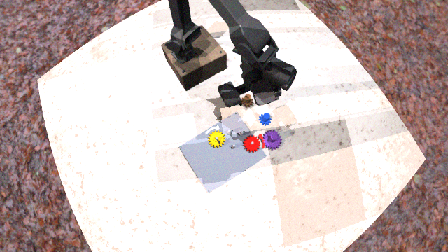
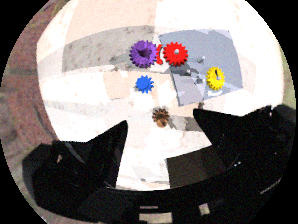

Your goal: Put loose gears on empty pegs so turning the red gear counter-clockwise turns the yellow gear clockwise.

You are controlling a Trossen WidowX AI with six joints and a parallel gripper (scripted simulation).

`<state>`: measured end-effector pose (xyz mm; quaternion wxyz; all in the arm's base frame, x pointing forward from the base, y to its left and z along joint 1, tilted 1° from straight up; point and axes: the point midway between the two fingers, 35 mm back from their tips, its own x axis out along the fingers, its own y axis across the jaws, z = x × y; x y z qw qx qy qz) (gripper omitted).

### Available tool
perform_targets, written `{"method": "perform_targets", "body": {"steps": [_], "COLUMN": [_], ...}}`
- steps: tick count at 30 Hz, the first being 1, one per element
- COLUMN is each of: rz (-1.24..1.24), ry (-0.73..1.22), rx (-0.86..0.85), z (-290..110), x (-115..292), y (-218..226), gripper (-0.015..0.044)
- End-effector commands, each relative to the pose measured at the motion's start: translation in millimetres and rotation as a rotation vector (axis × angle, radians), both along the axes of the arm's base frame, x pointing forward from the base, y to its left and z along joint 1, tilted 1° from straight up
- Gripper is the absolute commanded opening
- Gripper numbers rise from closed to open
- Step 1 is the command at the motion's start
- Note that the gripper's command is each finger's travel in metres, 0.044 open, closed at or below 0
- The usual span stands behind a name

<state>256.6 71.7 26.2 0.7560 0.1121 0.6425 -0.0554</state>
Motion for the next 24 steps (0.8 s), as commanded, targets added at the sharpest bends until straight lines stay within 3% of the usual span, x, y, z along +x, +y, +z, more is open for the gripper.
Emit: {"method": "perform_targets", "body": {"steps": [1,24], "rz": [-0.028,-0.029], "ry": [0.14,0.144], "rx": [-0.024,-0.025], "z": [-14.8,-45.7], "x": [-21.3,-22.5], "y": [3.8,7.4], "gripper": [0.044,0.044]}}
